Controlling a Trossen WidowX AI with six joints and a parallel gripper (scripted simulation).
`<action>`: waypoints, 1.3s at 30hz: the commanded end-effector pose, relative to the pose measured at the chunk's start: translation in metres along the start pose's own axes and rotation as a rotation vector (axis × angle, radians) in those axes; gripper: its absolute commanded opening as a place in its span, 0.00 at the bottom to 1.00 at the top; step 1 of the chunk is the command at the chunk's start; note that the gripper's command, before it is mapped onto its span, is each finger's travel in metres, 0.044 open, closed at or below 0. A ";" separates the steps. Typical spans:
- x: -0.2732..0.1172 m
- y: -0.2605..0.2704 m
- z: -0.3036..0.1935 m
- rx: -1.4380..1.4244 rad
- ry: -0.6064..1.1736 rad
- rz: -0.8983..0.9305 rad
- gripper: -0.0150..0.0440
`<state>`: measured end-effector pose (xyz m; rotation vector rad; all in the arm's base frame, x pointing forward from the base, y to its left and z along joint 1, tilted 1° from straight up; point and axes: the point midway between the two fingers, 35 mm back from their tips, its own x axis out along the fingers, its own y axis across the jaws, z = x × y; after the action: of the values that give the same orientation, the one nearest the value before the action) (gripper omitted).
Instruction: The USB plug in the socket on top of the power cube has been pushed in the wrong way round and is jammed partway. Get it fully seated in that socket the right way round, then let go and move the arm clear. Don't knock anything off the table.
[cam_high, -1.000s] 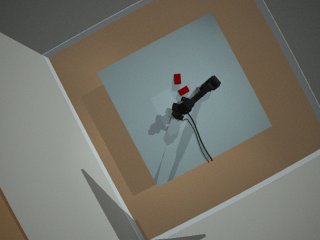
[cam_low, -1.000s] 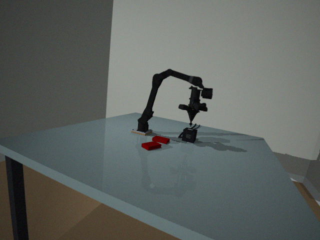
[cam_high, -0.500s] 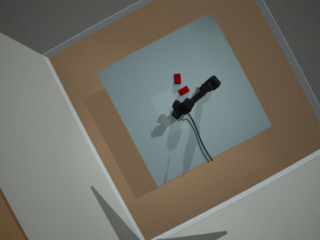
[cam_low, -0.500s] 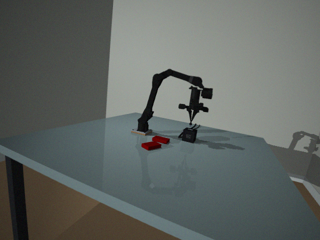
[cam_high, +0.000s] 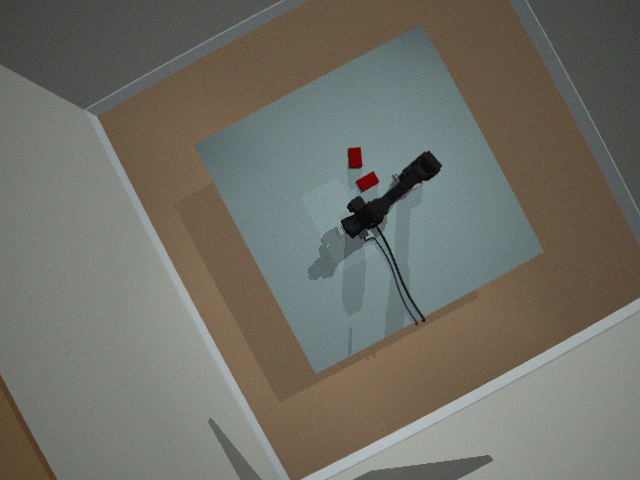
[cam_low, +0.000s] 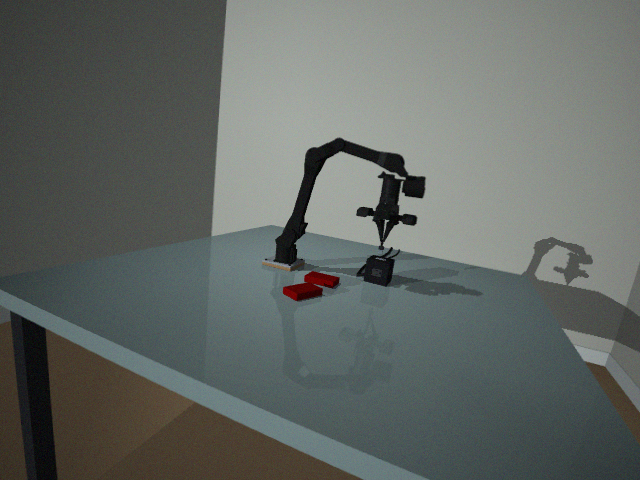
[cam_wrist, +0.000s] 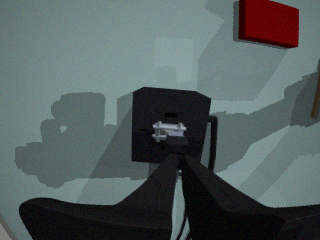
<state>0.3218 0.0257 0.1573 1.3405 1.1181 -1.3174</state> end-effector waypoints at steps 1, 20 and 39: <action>0.000 0.000 0.000 0.071 0.000 -0.001 0.25; 0.001 0.000 0.000 0.060 0.002 0.001 0.25; 0.003 0.001 -0.001 0.050 0.008 0.001 0.25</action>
<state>0.3229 0.0259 0.1556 1.3851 1.0879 -1.3539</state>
